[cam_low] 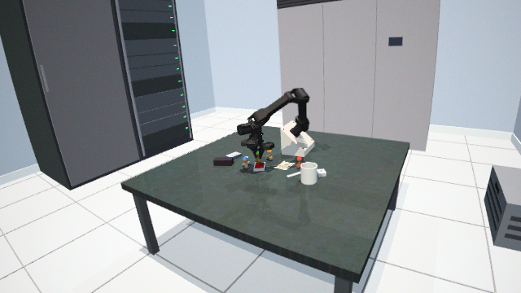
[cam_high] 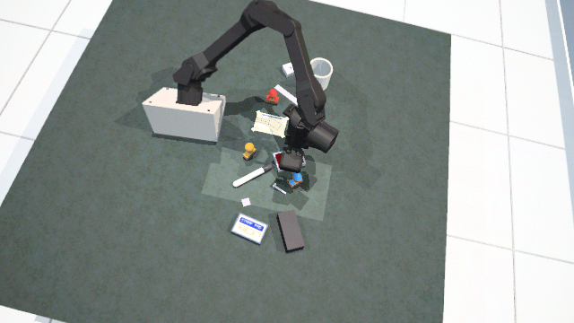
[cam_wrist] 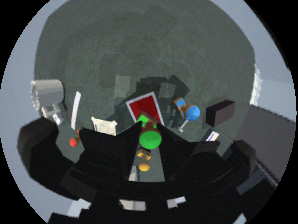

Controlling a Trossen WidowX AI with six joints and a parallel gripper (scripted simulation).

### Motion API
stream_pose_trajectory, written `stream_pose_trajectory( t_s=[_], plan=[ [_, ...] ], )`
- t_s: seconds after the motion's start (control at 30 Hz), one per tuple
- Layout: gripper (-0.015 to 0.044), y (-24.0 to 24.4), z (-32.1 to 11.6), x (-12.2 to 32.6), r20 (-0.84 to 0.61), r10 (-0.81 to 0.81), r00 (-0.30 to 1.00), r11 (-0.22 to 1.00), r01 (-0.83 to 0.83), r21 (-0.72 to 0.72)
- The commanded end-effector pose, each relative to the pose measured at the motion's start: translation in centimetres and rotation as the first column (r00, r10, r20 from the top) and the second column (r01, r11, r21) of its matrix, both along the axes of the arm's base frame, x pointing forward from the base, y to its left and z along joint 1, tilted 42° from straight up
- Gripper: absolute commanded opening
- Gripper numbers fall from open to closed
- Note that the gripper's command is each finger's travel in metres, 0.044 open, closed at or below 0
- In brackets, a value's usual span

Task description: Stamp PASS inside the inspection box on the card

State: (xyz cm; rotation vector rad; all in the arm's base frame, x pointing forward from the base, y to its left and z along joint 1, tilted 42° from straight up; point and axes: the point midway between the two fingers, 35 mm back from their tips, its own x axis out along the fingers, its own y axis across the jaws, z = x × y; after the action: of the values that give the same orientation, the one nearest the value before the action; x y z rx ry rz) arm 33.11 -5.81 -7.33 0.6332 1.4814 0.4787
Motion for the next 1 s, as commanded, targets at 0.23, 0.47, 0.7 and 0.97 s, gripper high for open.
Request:
stream_pose_trajectory(
  t_s=[0.23,0.47,0.7,0.97],
  plan=[
    [0.0000,0.79,-0.62,-0.18,-0.008,-0.003,1.000,1.000,0.003,0.009],
    [0.0000,1.11,-0.96,-0.19,-0.008,-0.003,1.000,1.000,0.003,0.010],
    [0.0000,1.32,-1.17,-0.20,-0.008,-0.003,1.000,1.000,0.003,0.010],
    [0.0000,1.32,-1.17,-0.20,-0.008,-0.003,1.000,1.000,0.003,0.010]
  ],
)
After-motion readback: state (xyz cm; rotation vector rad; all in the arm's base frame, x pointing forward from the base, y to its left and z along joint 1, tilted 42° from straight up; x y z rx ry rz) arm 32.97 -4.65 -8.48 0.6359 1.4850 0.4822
